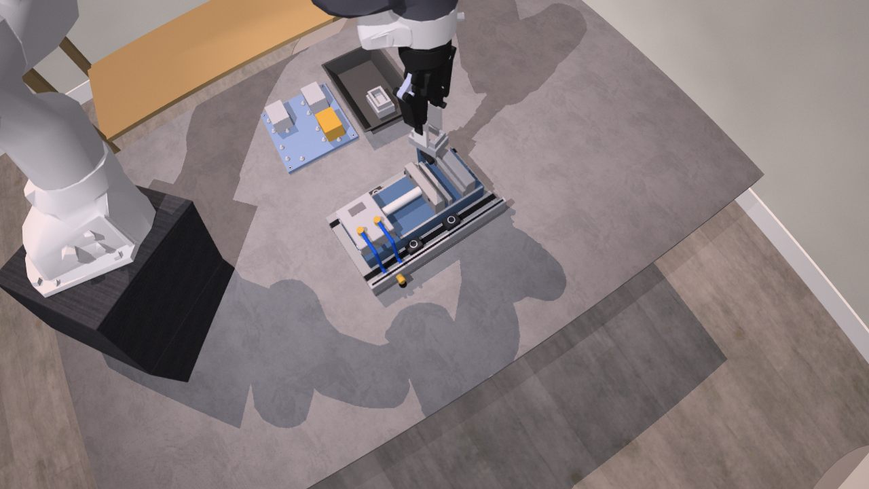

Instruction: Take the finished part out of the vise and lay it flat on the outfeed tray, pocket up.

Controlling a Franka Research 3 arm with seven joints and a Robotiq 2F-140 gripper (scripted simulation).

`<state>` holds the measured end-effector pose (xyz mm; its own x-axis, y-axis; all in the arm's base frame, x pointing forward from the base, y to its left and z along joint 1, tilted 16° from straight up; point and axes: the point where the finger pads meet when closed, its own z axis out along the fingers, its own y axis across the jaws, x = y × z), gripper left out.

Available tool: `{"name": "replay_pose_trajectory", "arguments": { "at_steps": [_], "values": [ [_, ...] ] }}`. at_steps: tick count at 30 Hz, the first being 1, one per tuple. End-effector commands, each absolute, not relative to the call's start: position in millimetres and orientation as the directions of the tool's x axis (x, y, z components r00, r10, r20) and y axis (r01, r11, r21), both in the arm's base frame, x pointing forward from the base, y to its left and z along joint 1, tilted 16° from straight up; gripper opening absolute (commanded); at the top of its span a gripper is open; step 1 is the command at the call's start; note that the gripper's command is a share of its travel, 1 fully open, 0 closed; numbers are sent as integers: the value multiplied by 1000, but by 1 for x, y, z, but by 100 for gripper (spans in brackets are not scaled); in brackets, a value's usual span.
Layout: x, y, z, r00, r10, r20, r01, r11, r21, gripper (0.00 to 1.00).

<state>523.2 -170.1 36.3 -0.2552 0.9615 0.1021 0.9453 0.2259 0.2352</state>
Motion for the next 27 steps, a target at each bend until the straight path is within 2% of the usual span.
{"name": "replay_pose_trajectory", "arguments": {
  "at_steps": [1, 11, 27],
  "values": [
    [526, -163, 39, -410, 910, 64, 889, 382, 252, 0],
    [533, -142, 41, -560, 828, 24, 804, 537, 255, 0],
    [545, -100, 48, -809, 584, -59, 556, 795, 242, 0]
  ]
}}
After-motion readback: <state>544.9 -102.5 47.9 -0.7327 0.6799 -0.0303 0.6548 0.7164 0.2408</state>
